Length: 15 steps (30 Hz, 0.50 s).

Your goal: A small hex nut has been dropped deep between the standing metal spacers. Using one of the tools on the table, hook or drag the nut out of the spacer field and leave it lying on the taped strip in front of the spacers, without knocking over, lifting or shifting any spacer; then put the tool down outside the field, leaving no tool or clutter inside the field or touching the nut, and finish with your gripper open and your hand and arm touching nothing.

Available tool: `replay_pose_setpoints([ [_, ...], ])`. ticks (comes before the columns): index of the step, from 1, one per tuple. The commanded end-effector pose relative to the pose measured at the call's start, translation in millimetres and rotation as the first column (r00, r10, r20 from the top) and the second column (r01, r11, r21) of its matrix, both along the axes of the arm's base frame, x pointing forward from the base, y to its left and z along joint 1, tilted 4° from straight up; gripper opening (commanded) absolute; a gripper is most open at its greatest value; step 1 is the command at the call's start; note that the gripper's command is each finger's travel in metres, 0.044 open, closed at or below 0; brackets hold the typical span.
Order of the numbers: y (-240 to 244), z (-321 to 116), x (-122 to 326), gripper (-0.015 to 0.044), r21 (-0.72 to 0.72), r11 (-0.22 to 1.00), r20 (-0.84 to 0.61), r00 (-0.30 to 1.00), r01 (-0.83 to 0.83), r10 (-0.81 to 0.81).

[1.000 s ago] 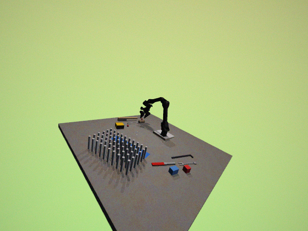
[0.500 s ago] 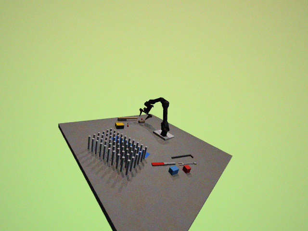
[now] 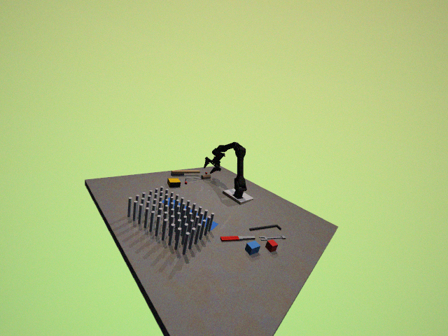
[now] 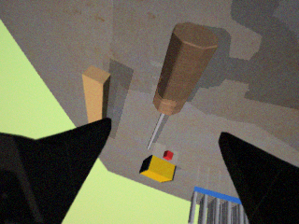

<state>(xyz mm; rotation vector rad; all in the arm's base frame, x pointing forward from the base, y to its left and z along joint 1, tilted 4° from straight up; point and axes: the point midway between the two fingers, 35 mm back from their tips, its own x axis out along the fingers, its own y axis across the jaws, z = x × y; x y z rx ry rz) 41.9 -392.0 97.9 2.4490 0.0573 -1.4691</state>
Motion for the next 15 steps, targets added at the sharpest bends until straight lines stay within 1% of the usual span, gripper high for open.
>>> replay_pose_setpoints([
  [1, -3.4, 3.3, -2.1, 0.044, 0.06, 0.992, 0.04, 0.992, 0.114, -0.116],
  [7, -3.4, 3.3, -2.1, 0.044, 0.06, 0.992, 0.04, 0.992, 0.114, -0.116],
  [13, -3.4, 3.3, -2.1, 0.0283, 0.06, 0.992, 0.04, 0.992, 0.114, -0.116],
  [15, -3.4, 3.3, -2.1, 0.028, 0.06, 0.992, 0.04, 0.992, 0.114, -0.116],
])
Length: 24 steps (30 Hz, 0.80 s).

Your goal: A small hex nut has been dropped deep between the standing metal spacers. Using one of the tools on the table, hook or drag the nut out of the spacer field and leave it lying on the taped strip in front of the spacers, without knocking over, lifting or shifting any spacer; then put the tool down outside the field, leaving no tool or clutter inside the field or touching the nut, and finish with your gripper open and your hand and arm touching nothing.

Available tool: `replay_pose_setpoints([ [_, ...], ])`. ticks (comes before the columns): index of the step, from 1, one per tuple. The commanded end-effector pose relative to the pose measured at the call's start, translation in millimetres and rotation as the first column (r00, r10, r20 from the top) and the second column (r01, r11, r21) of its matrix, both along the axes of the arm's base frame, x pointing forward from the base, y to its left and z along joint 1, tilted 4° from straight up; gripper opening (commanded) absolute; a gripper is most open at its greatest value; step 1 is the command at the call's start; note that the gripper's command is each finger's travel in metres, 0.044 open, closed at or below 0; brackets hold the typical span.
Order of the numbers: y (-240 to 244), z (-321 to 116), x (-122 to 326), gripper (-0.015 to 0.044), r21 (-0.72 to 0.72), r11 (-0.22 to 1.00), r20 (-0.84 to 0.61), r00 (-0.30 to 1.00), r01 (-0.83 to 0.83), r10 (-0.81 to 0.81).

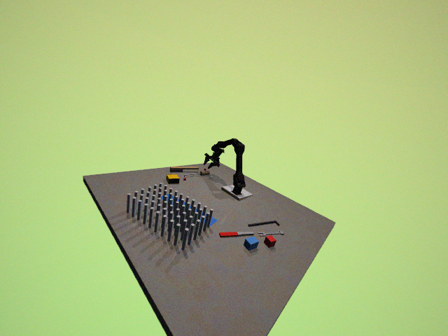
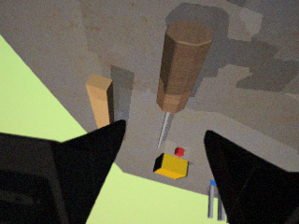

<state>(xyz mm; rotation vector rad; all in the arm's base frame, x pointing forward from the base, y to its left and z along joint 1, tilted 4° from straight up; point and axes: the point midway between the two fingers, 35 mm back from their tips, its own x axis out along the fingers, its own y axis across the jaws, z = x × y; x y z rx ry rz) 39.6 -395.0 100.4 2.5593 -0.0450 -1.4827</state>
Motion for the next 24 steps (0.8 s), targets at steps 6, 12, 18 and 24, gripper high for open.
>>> replay_pose_setpoints([
  [6, -0.4, 0.8, 0.2, 0.028, 0.003, 1.0, 0.005, 1.0, 0.007, -0.007],
  [12, -1.0, -3.3, -0.2, 0.028, 0.003, 1.0, 0.005, 1.0, 0.007, -0.007],
  [18, -2.2, -13.1, -1.1, 0.028, 0.003, 1.0, 0.005, 1.0, 0.007, -0.007],
  [24, -3.0, -23.0, -2.0, 0.028, 0.003, 1.0, 0.005, 1.0, 0.007, -0.007],
])
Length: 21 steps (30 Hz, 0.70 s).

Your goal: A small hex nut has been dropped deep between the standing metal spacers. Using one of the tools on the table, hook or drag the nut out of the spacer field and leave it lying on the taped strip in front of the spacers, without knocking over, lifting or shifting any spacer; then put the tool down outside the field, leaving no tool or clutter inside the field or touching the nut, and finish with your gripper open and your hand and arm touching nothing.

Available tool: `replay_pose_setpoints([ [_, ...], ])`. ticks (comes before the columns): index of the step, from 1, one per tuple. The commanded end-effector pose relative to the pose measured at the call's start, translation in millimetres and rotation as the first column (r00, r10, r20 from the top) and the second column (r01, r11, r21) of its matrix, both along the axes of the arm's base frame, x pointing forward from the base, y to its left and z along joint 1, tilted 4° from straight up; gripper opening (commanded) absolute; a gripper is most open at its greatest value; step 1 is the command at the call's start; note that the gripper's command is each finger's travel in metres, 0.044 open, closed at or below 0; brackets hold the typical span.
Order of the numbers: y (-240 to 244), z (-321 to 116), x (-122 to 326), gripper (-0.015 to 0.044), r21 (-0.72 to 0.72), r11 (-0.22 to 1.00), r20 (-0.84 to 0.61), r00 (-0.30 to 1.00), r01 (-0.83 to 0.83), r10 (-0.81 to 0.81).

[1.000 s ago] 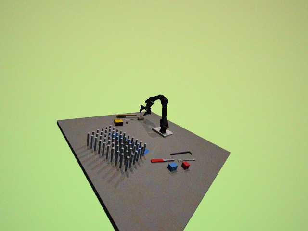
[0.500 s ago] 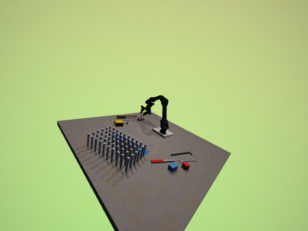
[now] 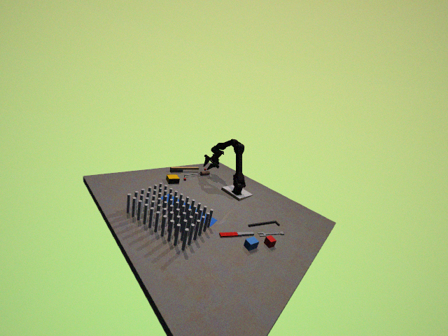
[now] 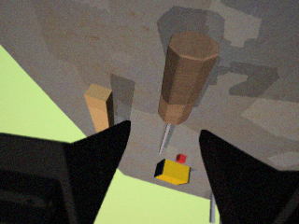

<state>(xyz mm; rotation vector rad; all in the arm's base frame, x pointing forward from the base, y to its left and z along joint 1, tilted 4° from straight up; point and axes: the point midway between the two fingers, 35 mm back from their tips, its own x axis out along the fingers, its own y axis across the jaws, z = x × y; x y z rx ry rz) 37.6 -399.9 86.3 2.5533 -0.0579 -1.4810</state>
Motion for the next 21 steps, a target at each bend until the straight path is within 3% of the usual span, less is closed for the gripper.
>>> replay_pose_setpoints([
  [1, 1.8, -10.5, -0.2, 0.028, 0.013, 1.0, 0.005, 1.0, 0.002, -0.002],
  [21, 1.6, -43.1, -2.2, 0.028, 0.013, 1.0, 0.005, 1.0, 0.001, -0.001],
])
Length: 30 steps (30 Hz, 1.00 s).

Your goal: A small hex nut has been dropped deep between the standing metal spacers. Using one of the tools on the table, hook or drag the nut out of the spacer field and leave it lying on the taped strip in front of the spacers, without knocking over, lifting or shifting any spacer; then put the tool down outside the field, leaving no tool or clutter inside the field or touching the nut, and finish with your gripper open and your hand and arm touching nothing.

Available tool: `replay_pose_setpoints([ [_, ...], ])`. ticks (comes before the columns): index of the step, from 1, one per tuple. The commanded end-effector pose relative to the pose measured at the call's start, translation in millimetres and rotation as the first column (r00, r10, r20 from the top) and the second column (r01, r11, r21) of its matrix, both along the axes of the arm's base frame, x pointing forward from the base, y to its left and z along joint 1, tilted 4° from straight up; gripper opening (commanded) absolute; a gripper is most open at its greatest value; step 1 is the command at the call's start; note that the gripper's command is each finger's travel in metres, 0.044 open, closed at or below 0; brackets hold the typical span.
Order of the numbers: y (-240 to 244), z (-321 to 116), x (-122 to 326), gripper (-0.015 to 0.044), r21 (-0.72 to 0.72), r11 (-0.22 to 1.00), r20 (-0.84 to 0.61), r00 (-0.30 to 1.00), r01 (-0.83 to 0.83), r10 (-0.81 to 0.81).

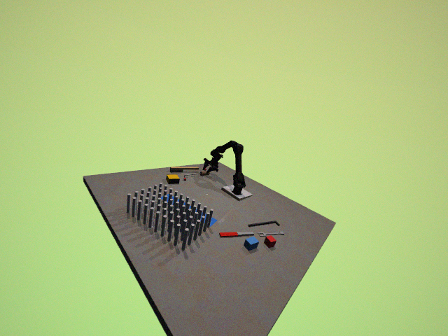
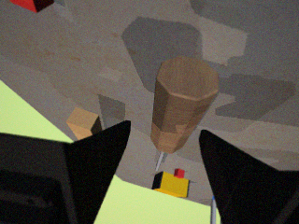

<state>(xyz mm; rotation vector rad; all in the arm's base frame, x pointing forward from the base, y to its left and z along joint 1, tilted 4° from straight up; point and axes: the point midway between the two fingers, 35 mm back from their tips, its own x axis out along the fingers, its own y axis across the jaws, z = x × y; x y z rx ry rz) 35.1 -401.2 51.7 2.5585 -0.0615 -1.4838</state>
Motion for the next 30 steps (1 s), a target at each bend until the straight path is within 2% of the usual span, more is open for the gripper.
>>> replay_pose_setpoints([
  [1, 2.9, -10.1, 0.2, 0.028, 0.008, 1.0, 0.004, 1.0, -0.004, 0.004],
  [9, 3.7, -20.5, -0.3, 0.028, 0.009, 1.0, 0.004, 1.0, -0.003, 0.003],
  [29, 3.7, -20.5, -0.3, 0.0147, 0.009, 1.0, 0.004, 1.0, -0.003, 0.003],
  [30, 3.4, -19.7, -0.3, 0.012, 0.009, 1.0, 0.004, 1.0, -0.003, 0.003],
])
